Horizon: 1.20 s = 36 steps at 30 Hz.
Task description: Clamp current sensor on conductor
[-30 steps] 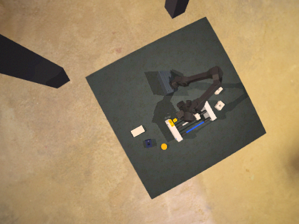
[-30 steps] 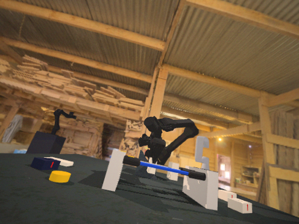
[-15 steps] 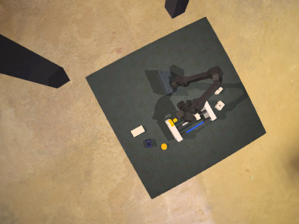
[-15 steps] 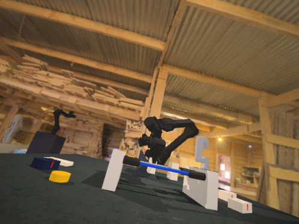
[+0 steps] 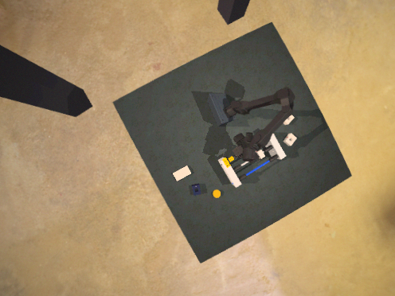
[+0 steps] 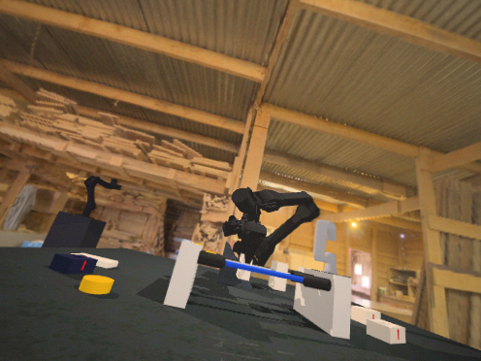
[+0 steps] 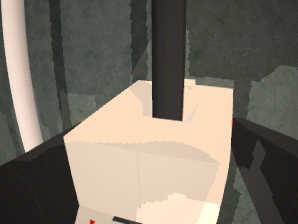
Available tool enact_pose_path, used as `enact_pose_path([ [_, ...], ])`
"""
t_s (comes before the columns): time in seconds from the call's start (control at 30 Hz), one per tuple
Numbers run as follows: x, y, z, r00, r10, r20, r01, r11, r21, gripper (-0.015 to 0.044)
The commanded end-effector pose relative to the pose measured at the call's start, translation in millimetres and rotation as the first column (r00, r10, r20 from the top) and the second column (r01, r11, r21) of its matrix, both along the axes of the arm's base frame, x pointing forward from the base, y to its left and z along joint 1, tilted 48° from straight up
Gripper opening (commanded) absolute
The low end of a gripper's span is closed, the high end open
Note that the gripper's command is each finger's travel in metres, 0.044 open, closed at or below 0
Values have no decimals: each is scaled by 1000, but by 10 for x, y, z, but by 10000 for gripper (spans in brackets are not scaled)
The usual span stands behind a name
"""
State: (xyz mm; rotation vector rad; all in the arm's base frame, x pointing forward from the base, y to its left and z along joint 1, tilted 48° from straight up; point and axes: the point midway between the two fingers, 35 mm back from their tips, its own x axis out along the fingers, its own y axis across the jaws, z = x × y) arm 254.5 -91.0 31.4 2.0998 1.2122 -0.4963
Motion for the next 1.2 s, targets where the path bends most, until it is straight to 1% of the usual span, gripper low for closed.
enact_pose_path([
  [0.0, 0, 0, 0, 1000, 0, 0, 0, 1000, 0, 187],
  [0.43, 0, 0, 0, 1000, 0, 0, 0, 1000, 0, 101],
  [0.57, -3, -16, 12, 1000, 18, -19, -18, 1000, 3, 0],
  [0.63, -6, -31, 26, 999, 37, -36, -36, 999, 6, 0],
  [0.67, -10, -3, 11, 1000, 14, -22, -14, 1000, 10, 0],
  [0.97, -10, -3, 11, 1000, 14, -22, -14, 1000, 10, 0],
  [1.17, -12, -2, 6, 1000, -14, 8, 14, 1000, 8, 0],
])
